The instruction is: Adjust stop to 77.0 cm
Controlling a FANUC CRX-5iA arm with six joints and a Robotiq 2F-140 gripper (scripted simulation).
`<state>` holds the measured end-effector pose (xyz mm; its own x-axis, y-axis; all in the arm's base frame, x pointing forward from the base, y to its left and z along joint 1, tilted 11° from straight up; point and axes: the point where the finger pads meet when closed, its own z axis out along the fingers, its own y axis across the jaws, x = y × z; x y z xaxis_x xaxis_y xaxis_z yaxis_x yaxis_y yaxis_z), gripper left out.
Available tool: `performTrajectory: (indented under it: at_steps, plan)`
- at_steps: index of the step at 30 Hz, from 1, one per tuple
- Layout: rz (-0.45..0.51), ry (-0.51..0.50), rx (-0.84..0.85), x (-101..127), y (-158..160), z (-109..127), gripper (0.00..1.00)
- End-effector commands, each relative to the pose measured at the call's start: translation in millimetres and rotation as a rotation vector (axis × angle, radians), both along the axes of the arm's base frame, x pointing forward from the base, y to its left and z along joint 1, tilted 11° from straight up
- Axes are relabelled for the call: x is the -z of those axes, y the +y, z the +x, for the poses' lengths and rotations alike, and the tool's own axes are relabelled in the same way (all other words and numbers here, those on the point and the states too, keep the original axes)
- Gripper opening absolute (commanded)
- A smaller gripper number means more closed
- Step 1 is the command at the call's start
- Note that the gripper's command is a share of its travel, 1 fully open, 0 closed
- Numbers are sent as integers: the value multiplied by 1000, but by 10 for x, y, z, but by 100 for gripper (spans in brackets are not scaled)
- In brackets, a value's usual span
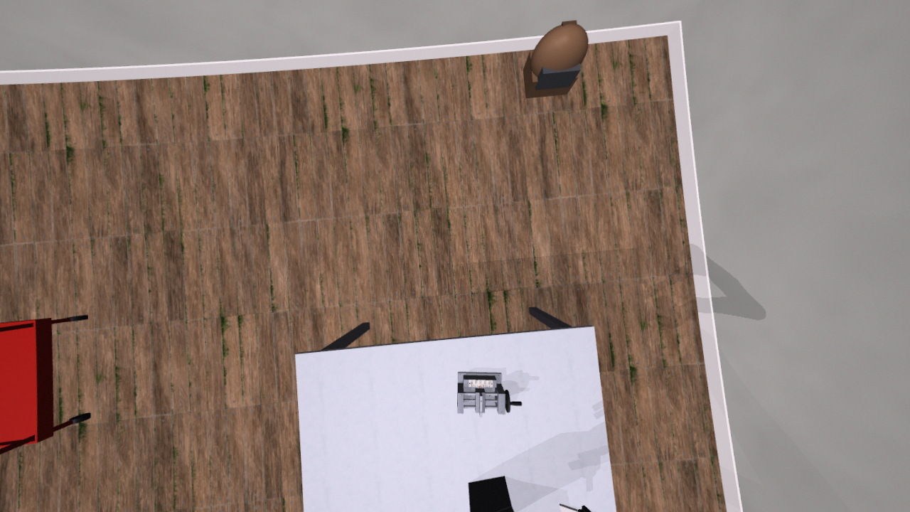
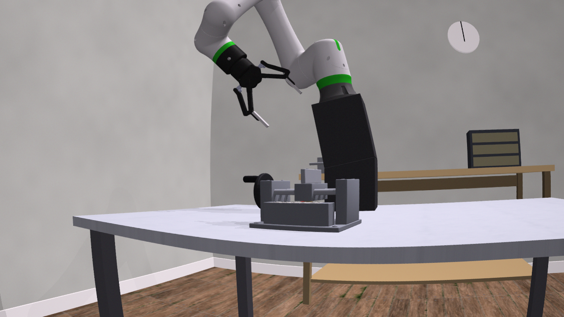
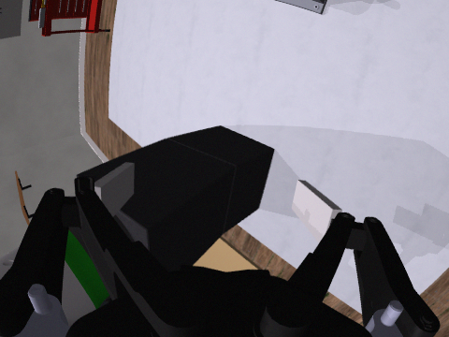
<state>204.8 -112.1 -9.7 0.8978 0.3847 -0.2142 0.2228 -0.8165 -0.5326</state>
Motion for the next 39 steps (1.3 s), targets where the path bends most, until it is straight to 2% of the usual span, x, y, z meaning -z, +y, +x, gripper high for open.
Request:
performTrajectory:
  at_steps: [1,39]
  plan:
    - [0,0,0,-1,-1,1,100]
    - [-14,7,11,14,-11,11,100]
